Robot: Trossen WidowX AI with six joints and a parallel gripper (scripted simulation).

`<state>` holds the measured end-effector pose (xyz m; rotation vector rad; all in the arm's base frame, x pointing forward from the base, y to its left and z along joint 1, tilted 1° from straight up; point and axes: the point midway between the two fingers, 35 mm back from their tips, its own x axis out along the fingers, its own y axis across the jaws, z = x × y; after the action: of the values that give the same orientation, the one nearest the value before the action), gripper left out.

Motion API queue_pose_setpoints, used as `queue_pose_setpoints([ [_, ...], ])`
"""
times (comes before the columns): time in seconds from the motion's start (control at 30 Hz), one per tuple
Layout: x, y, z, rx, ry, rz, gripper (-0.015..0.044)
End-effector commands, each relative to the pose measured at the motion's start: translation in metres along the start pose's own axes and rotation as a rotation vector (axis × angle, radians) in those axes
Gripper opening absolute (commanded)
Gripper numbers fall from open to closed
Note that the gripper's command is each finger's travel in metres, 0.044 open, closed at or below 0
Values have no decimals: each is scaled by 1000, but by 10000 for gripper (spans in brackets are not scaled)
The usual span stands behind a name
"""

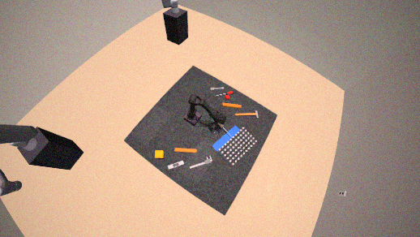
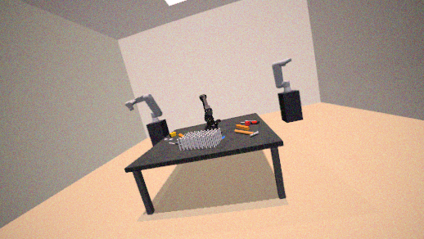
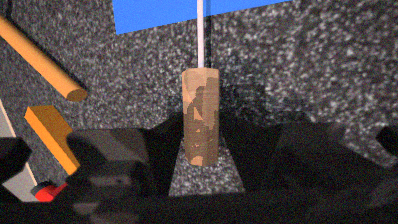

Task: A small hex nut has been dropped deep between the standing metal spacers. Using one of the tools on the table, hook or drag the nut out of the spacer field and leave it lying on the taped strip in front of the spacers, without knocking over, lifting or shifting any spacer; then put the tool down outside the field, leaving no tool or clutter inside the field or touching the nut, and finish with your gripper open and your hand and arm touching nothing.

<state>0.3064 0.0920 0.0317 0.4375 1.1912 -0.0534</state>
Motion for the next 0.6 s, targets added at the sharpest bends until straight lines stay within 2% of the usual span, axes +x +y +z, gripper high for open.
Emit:
queue_pose_setpoints([
  [0.0,-1,3,7,-5,-8,8,0],
  [0.57,2,3,19,-6,-9,8,0],
])
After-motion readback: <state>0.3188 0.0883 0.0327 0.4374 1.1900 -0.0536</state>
